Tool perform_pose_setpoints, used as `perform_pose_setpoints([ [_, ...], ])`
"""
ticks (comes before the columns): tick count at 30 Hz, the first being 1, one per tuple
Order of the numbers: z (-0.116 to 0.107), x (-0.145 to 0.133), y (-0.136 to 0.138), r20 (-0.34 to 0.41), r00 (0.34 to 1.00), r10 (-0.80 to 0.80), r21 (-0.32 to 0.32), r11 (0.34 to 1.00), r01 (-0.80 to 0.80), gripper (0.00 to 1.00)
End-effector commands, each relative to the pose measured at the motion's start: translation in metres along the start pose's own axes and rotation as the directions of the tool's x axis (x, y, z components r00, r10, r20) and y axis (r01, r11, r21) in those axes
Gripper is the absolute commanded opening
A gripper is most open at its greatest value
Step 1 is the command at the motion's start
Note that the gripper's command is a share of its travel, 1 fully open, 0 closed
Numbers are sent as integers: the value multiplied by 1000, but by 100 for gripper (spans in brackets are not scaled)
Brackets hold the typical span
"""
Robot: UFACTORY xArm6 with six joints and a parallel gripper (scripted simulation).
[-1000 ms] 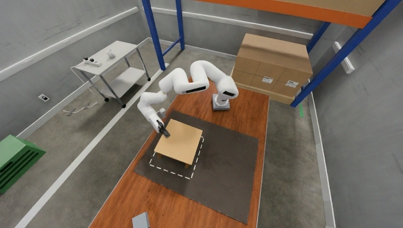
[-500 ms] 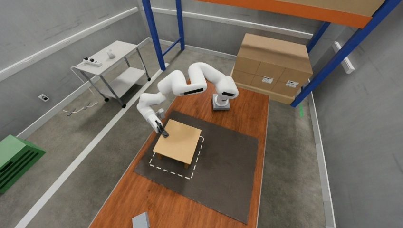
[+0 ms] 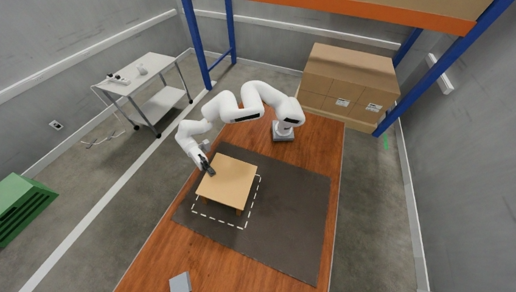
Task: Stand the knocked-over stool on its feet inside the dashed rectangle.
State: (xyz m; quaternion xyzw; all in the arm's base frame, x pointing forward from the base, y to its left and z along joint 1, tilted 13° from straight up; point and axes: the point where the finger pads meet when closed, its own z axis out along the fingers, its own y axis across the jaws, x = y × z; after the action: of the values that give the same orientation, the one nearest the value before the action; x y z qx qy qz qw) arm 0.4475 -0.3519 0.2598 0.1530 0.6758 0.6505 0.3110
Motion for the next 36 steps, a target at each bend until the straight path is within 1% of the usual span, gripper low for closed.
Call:
perform_pose_setpoints([
  [1,0,-1,2,0,1000,-5,1,1000,5,21],
  [21,-1,-1,1,0,1000,-2,-3,1000,2,21],
  [36,-7,-5,-6,0,1000,14,-31,999,-14,21],
])
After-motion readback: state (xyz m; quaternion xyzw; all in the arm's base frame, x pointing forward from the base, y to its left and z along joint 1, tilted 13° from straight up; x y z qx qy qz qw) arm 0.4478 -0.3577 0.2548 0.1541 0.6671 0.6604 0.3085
